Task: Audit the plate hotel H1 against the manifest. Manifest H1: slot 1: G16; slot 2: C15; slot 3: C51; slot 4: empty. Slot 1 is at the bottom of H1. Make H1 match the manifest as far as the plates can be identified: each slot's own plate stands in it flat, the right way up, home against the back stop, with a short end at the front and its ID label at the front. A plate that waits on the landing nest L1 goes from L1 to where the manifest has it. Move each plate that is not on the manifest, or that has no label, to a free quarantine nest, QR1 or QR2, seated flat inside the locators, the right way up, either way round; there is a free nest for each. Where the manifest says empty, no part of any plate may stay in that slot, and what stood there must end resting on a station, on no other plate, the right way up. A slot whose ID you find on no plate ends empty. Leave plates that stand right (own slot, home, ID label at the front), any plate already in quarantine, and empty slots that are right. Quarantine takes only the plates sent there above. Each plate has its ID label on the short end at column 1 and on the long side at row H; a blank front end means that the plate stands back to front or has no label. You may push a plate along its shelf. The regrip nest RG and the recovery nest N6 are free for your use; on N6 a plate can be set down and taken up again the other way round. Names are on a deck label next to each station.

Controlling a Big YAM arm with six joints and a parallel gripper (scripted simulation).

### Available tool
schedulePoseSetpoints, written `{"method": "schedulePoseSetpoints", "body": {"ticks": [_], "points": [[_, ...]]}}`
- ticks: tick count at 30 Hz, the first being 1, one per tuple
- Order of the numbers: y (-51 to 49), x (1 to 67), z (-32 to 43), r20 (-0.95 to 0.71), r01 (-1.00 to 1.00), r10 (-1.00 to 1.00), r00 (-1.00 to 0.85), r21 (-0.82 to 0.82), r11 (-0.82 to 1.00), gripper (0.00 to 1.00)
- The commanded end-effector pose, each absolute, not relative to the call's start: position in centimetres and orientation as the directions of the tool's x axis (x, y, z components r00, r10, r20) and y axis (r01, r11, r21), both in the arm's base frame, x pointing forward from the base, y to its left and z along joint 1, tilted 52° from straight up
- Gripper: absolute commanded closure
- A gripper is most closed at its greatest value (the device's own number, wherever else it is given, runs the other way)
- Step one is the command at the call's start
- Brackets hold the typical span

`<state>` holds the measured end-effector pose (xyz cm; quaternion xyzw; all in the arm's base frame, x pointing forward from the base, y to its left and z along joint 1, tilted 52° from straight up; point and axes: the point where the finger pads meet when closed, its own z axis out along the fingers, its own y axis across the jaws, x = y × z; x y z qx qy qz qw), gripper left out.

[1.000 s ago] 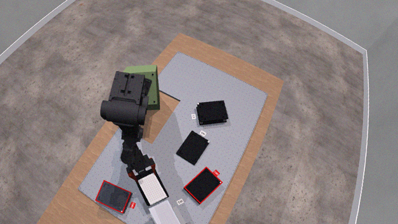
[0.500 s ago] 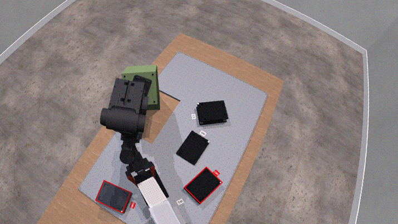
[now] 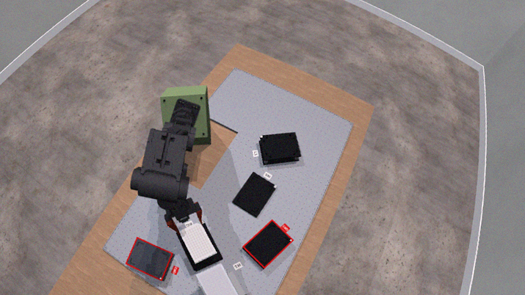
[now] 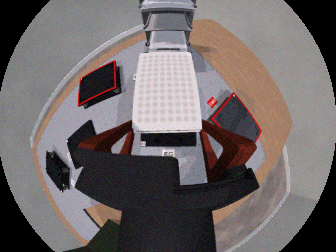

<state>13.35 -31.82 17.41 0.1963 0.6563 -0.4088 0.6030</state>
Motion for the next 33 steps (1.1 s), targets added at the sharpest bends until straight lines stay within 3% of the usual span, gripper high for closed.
{"method": "schedulePoseSetpoints", "body": {"ticks": [1,33], "points": [[-32.22,13.22,18.02,-0.950,0.758,-0.254,-0.183,-0.301,0.579,0.14],[-32.99,14.07,17.06,-0.950,0.750,-0.255,-0.179,-0.300,0.590,0.14]]}}
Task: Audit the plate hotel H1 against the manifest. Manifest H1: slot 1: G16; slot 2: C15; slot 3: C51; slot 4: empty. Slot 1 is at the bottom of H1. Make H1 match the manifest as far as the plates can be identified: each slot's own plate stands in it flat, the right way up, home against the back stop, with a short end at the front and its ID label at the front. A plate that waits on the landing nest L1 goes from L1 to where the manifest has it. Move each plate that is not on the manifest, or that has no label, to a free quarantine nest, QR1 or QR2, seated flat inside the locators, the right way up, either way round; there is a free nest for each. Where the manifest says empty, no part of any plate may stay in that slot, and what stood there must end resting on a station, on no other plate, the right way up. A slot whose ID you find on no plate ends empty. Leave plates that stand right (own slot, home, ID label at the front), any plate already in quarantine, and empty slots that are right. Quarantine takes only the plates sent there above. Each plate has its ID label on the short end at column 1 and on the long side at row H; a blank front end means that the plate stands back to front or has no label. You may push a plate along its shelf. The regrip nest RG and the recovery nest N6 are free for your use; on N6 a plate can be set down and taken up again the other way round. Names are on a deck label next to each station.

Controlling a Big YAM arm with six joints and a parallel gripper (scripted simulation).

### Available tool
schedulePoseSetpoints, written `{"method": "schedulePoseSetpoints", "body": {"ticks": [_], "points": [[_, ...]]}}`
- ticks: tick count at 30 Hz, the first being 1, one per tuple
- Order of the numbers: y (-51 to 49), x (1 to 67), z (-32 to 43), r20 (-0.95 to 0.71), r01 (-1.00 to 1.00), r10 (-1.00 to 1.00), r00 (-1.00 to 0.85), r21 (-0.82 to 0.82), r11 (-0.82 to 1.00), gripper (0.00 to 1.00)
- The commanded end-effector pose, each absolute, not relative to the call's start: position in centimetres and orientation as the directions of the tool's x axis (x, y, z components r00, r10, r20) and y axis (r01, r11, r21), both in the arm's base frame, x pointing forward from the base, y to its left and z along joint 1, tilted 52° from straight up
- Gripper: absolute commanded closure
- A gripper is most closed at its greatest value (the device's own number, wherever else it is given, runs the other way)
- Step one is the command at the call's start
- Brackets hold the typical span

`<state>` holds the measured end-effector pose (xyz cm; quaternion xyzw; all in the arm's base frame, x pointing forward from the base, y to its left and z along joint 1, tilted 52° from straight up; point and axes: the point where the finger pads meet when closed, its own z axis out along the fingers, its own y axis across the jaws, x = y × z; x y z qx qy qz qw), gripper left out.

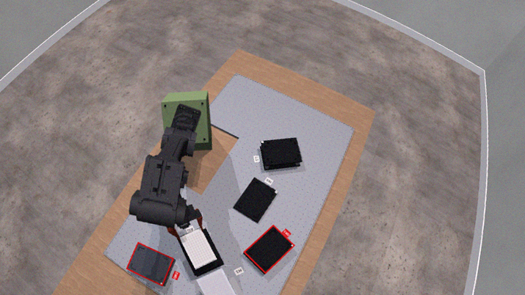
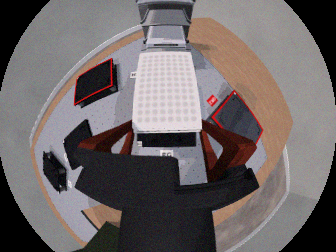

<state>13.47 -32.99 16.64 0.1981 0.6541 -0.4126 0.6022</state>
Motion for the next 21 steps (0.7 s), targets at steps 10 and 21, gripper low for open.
{"method": "schedulePoseSetpoints", "body": {"ticks": [10,21], "points": [[-33.29,14.21,16.75,-0.950,0.750,-0.255,-0.179,-0.300,0.590,0.14],[-33.63,14.36,16.42,-0.950,0.750,-0.255,-0.180,-0.301,0.590,0.14]]}}
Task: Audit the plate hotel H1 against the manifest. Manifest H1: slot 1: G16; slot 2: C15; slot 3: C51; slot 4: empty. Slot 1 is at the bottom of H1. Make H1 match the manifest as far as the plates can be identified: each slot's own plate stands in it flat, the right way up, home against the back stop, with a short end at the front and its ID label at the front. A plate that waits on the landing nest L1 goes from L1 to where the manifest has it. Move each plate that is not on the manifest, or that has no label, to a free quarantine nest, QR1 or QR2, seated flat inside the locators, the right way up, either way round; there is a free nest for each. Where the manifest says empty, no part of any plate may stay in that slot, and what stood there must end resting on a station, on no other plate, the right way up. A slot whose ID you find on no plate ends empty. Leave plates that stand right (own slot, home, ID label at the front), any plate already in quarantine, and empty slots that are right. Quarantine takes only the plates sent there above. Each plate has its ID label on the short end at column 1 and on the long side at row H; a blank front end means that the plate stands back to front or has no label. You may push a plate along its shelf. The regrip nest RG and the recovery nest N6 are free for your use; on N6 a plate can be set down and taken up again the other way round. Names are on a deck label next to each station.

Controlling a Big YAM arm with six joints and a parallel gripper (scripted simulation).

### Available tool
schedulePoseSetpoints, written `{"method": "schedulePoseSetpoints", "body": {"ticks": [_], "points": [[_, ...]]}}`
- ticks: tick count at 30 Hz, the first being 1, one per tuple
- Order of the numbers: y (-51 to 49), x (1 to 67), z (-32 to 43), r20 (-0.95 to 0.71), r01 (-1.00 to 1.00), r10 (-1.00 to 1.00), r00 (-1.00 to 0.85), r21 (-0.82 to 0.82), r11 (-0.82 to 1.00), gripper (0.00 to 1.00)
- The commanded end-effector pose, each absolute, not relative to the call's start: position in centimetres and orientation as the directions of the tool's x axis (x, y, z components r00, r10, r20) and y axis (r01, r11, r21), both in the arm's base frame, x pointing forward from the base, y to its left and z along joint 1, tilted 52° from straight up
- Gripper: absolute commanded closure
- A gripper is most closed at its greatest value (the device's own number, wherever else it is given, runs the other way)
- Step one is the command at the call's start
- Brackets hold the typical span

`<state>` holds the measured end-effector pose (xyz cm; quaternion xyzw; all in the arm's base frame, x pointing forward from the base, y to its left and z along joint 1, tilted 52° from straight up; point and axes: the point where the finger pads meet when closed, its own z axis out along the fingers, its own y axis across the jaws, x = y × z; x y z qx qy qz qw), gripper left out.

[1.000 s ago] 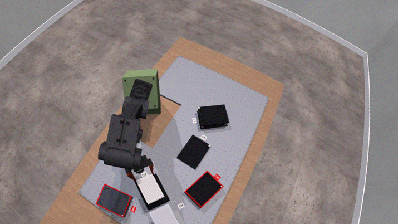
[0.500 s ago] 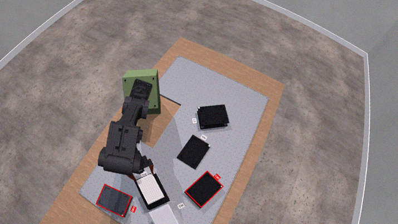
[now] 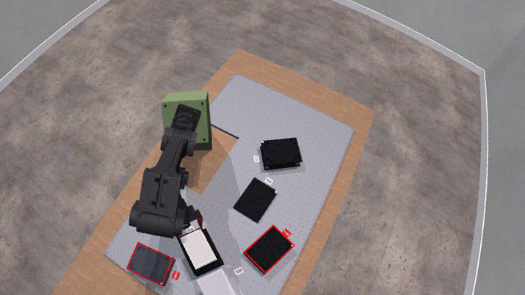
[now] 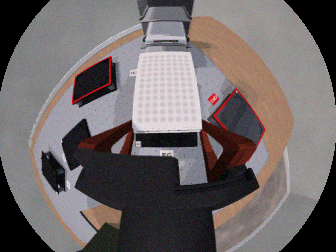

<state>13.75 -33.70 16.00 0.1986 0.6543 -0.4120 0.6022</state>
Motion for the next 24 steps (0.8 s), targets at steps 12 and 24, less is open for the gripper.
{"method": "schedulePoseSetpoints", "body": {"ticks": [12,24], "points": [[-33.97,14.50,16.09,-0.950,0.749,-0.256,-0.181,-0.302,0.589,0.14],[-34.32,14.65,15.75,-0.949,0.749,-0.257,-0.182,-0.303,0.589,0.14]]}}
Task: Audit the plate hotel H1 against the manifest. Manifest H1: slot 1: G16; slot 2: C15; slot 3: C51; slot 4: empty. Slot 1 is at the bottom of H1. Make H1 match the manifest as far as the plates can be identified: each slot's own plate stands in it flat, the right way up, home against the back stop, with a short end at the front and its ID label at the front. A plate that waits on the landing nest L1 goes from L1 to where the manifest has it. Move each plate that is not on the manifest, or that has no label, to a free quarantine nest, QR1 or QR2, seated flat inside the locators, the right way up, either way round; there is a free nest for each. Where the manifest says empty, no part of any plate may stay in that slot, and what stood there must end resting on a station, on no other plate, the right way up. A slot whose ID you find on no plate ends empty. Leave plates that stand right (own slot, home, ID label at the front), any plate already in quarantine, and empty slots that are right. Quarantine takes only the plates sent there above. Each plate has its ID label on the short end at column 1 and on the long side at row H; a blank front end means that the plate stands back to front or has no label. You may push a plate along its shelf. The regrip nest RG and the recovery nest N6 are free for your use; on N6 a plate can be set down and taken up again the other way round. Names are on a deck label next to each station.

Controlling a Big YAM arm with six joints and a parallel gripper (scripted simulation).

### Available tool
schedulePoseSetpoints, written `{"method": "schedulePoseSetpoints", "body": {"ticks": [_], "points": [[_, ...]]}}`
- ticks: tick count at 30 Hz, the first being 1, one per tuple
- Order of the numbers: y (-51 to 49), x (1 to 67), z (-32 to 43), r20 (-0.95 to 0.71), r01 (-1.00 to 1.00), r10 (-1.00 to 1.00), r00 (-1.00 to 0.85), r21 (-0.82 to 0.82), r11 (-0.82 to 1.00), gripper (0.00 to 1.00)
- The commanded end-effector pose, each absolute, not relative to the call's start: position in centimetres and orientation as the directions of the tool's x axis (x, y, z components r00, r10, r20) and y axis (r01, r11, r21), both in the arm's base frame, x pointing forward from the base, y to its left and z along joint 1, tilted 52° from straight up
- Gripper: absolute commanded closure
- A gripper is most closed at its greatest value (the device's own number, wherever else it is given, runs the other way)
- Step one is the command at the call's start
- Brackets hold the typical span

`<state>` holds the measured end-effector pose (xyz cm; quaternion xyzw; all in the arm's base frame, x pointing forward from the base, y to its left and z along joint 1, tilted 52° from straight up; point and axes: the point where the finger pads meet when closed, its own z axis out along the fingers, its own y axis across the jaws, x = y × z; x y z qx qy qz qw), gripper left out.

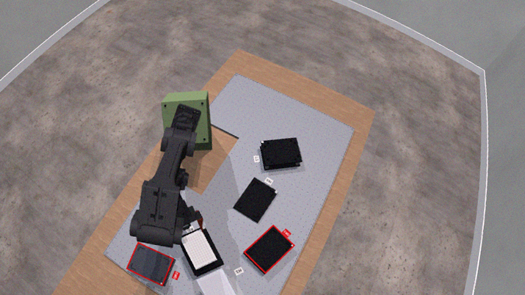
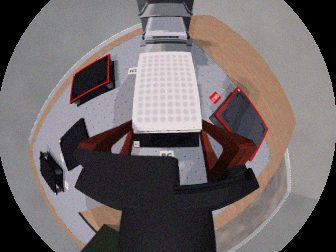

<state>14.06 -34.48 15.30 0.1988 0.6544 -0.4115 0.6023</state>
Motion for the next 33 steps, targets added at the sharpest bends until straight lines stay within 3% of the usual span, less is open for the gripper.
{"method": "schedulePoseSetpoints", "body": {"ticks": [1,33], "points": [[-34.3,14.7,15.7,-0.950,0.749,-0.255,-0.183,-0.302,0.590,0.14],[-35.3,15.1,14.8,-0.948,0.748,-0.258,-0.185,-0.306,0.588,0.14]]}}
